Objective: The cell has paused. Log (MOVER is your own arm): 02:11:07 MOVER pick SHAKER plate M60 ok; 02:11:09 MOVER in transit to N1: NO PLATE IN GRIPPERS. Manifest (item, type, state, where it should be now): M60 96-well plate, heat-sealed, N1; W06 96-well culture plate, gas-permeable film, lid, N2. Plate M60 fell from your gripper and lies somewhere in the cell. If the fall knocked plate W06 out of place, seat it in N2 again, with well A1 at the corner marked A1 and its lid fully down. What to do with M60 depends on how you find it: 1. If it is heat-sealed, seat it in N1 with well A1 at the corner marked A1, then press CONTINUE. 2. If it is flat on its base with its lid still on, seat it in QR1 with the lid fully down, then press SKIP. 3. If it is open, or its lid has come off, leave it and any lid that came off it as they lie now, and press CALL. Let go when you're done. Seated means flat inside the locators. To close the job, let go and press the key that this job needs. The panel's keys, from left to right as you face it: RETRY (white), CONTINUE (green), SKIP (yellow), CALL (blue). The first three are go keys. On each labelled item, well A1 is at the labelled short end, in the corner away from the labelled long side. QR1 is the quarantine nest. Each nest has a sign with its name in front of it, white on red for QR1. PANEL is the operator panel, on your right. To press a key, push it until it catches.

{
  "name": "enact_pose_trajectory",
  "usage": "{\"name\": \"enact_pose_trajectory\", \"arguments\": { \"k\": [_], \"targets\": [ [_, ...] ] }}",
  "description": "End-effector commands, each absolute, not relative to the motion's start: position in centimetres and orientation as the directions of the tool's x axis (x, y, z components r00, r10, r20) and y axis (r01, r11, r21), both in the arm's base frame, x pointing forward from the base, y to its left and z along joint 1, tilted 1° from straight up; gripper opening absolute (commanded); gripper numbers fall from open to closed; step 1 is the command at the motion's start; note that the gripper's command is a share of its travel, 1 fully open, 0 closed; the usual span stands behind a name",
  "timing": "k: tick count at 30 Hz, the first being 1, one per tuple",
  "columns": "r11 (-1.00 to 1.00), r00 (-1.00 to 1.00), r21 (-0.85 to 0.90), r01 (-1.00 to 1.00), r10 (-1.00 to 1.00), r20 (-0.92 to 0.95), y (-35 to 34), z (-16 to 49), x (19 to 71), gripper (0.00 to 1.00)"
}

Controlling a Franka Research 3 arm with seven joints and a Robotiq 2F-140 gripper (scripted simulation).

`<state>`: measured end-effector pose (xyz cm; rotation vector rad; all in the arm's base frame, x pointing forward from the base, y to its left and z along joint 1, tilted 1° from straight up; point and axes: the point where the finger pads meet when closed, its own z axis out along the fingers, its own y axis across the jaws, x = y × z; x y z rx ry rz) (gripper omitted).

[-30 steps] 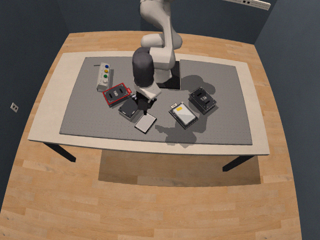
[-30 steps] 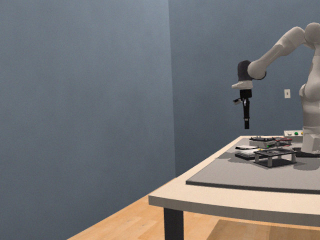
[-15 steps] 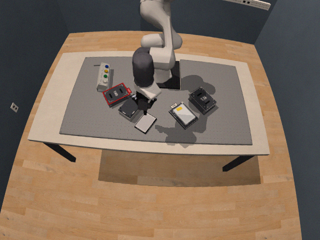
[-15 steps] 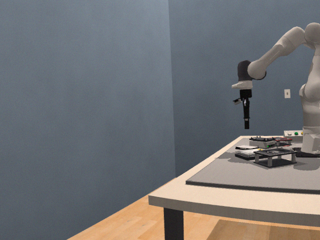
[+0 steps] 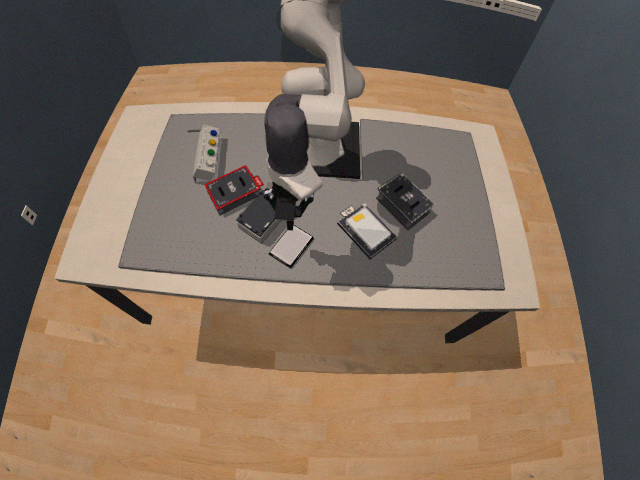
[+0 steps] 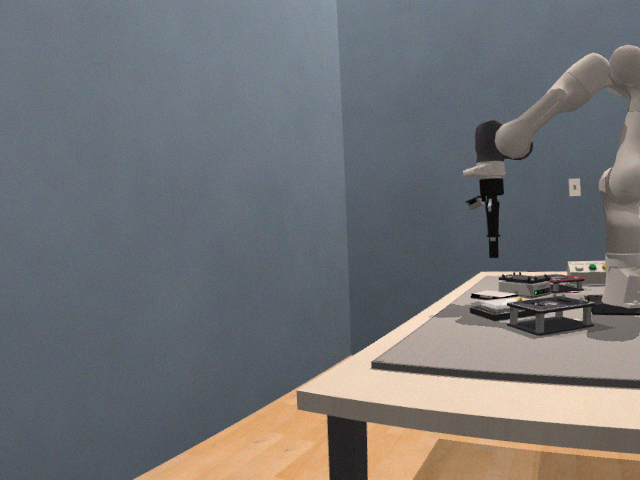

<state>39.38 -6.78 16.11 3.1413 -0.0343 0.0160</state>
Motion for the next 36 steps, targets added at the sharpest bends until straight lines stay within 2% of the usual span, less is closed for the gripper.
{"name": "enact_pose_trajectory", "arguments": {
  "k": [1, 18, 26, 35, 36],
  "targets": [
    [-0.998, 0.998, -0.002, -0.059, -0.059, 0.012, -6.75, 16.11, 39.39, 0.1],
    [-0.923, 0.923, -0.007, -0.385, -0.385, 0.014, -6.76, 16.3, 39.44, 0.1],
    [-0.766, 0.766, -0.013, -0.643, -0.643, 0.013, -6.77, 16.44, 39.47, 0.1],
    [-0.618, 0.618, -0.023, -0.786, -0.786, 0.007, -6.78, 16.56, 39.5, 0.1],
    [-0.556, 0.556, -0.024, -0.831, -0.831, 0.006, -6.78, 16.57, 39.5, 0.1]
  ]
}}
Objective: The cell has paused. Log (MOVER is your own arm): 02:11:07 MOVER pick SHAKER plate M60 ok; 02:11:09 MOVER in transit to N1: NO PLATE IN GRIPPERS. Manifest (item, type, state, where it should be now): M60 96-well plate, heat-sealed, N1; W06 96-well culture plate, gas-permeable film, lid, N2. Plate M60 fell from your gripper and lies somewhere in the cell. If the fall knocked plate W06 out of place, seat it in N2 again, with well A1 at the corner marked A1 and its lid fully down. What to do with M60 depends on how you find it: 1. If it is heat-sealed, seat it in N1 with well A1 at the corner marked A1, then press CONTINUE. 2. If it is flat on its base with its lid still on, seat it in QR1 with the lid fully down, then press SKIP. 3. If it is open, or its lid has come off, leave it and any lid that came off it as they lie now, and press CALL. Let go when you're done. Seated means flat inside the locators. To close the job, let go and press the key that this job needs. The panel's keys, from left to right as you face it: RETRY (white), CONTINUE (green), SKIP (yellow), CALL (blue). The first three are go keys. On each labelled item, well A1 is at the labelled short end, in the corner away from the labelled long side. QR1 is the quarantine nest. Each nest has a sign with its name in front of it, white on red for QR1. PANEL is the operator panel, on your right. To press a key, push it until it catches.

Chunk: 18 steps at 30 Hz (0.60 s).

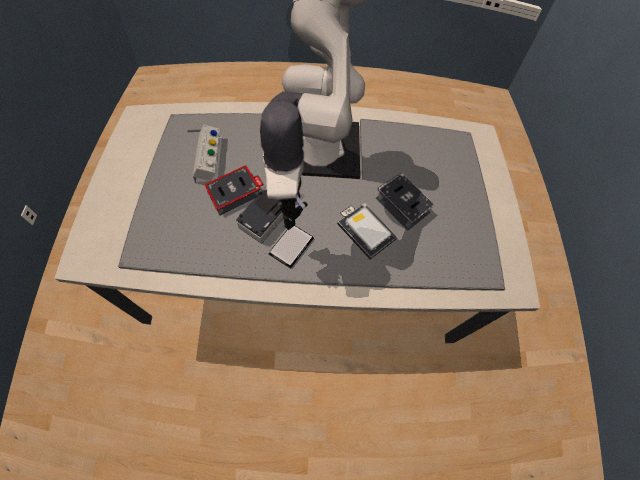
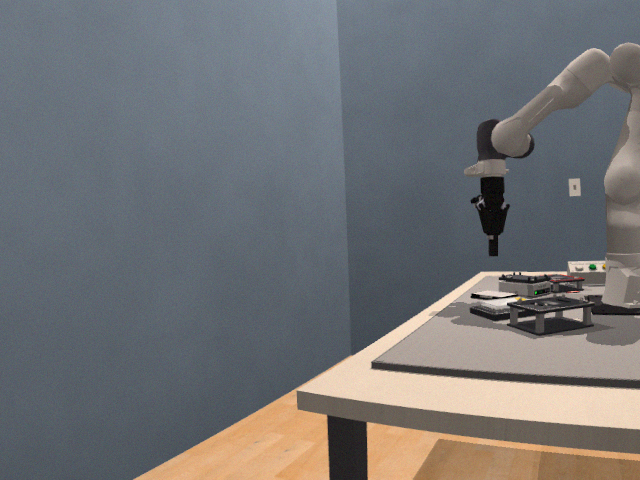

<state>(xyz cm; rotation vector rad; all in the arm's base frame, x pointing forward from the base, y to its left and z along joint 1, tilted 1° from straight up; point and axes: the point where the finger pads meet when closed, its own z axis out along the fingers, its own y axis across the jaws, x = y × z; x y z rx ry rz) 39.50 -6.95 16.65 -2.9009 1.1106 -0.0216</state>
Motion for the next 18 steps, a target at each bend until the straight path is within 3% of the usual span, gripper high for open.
{"name": "enact_pose_trajectory", "arguments": {
  "k": [1, 18],
  "targets": [
    [-0.532, 0.532, -0.025, -0.847, -0.847, 0.004, -6.78, 16.58, 39.51, 0.1],
    [-0.074, 0.075, -0.038, -0.997, -0.997, -0.025, -6.82, 16.64, 39.54, 0.1]
  ]
}}
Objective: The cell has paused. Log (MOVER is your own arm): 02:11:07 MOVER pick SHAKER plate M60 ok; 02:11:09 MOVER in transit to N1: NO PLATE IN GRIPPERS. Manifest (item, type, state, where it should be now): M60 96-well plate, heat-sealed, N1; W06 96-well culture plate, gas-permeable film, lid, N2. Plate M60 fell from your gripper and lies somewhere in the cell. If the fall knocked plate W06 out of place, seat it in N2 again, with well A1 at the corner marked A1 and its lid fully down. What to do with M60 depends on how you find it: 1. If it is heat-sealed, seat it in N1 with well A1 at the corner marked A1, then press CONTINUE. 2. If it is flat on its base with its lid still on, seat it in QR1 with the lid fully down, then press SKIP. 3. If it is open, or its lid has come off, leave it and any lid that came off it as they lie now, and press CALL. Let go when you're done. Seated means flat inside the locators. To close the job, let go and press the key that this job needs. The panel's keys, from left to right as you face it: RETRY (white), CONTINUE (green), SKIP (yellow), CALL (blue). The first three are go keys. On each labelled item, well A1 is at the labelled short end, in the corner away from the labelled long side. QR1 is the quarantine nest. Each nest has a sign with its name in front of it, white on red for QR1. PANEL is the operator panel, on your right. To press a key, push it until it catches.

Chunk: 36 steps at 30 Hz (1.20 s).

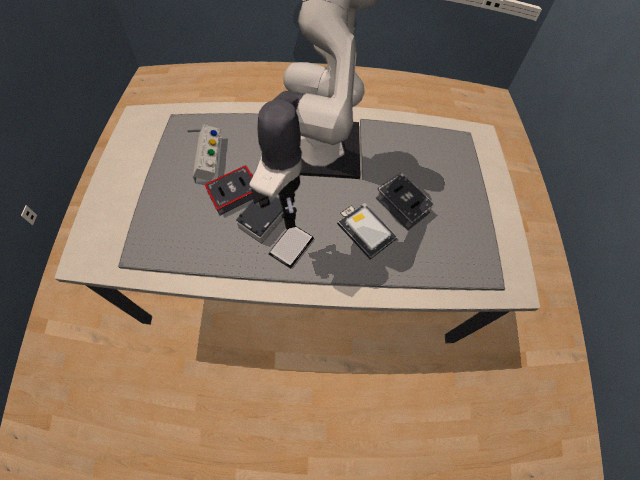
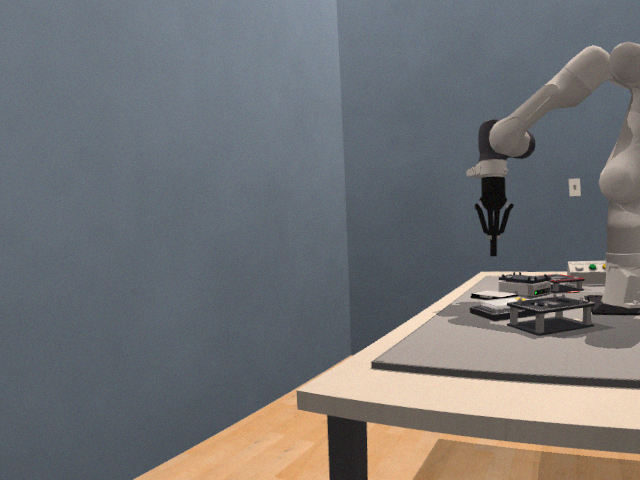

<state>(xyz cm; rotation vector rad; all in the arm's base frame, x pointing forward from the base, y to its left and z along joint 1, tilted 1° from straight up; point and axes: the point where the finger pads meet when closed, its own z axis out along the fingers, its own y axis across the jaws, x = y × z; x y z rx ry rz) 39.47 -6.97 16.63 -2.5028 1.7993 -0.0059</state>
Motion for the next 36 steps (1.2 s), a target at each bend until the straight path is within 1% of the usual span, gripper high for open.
{"name": "enact_pose_trajectory", "arguments": {
  "k": [1, 13, 15, 16, 23, 30, 32, 33, 36],
  "targets": [
    [-0.045, 0.046, -0.038, -0.998, -0.999, -0.027, -6.82, 16.64, 39.54, 0.1],
    [0.304, -0.302, -0.036, -0.952, -0.952, -0.052, -6.85, 16.48, 39.53, 0.1],
    [0.304, -0.302, -0.036, -0.952, -0.952, -0.052, -6.85, 16.48, 39.53, 0.1],
    [0.377, -0.375, -0.034, -0.926, -0.925, -0.056, -6.85, 16.46, 39.52, 0.1],
    [0.558, -0.556, -0.028, -0.829, -0.829, -0.067, -6.87, 16.32, 39.5, 0.1],
    [0.716, -0.713, -0.02, -0.698, -0.697, -0.075, -6.88, 16.17, 39.48, 0.1],
    [0.716, -0.713, -0.02, -0.698, -0.697, -0.075, -6.88, 16.17, 39.48, 0.1],
    [0.768, -0.765, -0.016, -0.641, -0.64, -0.077, -6.89, 16.16, 39.48, 0.1],
    [0.821, -0.818, -0.014, -0.571, -0.57, -0.078, -6.89, 16.1, 39.47, 0.1]
  ]
}}
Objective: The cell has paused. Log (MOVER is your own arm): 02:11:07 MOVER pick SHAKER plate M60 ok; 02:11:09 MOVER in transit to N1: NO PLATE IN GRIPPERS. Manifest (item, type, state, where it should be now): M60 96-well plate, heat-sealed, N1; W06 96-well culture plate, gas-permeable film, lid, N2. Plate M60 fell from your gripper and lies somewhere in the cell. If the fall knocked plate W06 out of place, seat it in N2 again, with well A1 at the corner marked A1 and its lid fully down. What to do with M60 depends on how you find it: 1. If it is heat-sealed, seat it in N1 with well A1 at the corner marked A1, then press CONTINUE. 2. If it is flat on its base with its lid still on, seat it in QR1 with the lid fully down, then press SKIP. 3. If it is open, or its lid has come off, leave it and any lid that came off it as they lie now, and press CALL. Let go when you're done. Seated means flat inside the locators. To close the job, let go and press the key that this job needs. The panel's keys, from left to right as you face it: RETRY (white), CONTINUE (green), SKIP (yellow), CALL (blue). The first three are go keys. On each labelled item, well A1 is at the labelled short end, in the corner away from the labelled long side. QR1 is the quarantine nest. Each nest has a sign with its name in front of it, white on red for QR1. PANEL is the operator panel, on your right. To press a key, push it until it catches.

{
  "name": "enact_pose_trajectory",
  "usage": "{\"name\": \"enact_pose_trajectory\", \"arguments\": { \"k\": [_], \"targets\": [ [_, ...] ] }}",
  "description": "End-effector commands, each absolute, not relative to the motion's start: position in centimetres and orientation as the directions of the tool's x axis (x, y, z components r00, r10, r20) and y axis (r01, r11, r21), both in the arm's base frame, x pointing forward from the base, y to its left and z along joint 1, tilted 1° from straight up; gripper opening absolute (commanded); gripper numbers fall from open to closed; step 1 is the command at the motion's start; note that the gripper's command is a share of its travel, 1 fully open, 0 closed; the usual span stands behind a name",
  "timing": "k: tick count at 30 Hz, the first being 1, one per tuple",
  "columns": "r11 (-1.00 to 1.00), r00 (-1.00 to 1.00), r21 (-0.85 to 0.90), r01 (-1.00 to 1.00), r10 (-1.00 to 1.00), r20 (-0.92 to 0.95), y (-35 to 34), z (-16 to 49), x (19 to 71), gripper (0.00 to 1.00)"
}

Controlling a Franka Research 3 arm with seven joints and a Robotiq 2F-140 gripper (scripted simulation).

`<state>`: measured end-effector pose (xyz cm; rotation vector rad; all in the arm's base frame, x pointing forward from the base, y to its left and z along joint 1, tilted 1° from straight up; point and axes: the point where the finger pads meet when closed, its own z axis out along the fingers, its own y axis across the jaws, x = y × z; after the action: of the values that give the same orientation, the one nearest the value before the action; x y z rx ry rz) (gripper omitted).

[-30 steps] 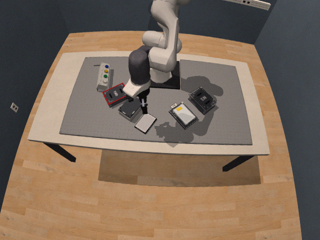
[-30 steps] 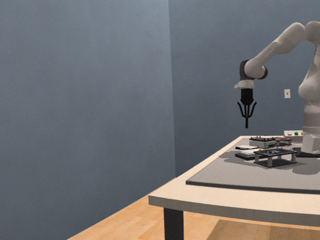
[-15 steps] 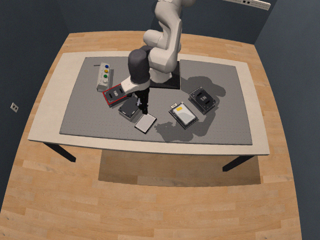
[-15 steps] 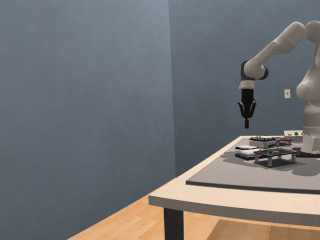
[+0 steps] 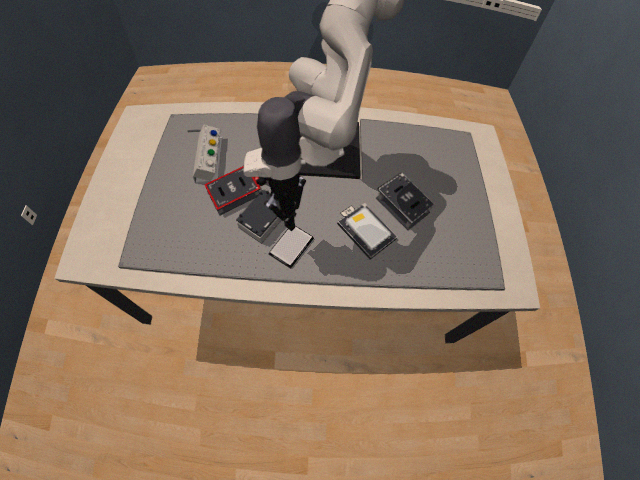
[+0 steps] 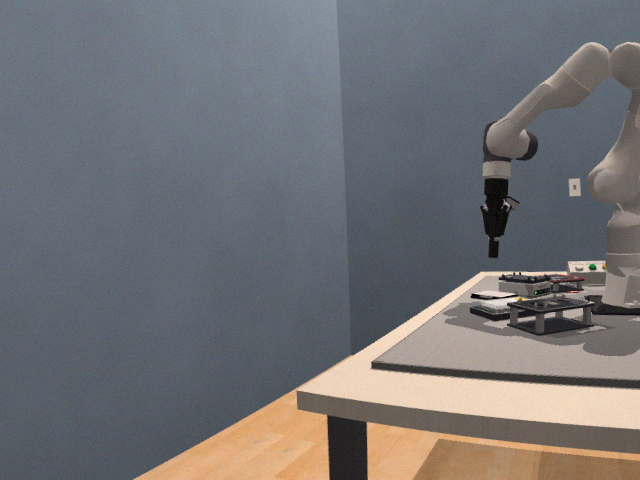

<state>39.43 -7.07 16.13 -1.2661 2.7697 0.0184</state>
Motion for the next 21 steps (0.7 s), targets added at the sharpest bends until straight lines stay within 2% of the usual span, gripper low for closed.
{"name": "enact_pose_trajectory", "arguments": {
  "k": [1, 11, 13, 21],
  "targets": [
    [0.837, -0.834, -0.013, -0.546, -0.546, -0.079, -6.89, 16.09, 39.47, 0.1],
    [0.959, -0.956, -0.009, -0.283, -0.283, -0.078, -6.9, 15.98, 39.45, 0.1],
    [0.959, -0.956, -0.009, -0.283, -0.283, -0.078, -6.9, 15.98, 39.45, 0.1],
    [1.0, -0.998, -0.004, -0.009, -0.009, -0.068, -6.9, 15.95, 39.44, 0.1]
  ]
}}
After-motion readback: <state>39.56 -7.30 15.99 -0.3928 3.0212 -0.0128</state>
